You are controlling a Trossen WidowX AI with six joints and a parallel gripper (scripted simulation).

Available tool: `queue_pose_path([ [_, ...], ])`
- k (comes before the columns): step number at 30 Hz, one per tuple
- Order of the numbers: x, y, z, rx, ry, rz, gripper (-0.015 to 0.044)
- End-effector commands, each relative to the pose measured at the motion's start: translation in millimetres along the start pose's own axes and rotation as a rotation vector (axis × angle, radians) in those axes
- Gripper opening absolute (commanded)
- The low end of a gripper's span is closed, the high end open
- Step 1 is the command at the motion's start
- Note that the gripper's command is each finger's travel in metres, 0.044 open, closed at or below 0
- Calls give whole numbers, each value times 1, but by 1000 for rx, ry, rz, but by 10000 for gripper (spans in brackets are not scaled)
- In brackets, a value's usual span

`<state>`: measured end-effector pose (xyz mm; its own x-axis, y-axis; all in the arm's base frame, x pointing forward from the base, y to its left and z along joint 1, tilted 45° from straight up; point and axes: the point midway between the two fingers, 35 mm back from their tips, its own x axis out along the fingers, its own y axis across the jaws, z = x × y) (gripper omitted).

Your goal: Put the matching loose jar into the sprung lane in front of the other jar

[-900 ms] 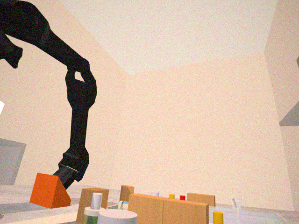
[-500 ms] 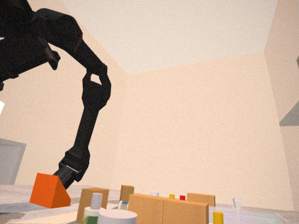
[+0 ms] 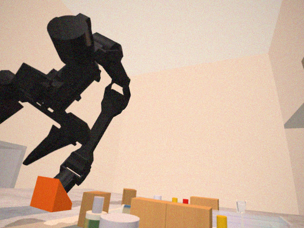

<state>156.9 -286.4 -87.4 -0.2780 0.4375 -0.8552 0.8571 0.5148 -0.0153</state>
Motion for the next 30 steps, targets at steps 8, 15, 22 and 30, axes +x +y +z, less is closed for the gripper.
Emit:
queue_pose_path([
  [8, -37, 116, -76, -923, -128, 426, 440],
  [15, -43, 128, -82, -1019, -162, 471, 440],
  [22, -41, 130, -82, -1019, -162, 471, 440],
  [30, -16, 143, -84, -1020, -162, 472, 440],
])
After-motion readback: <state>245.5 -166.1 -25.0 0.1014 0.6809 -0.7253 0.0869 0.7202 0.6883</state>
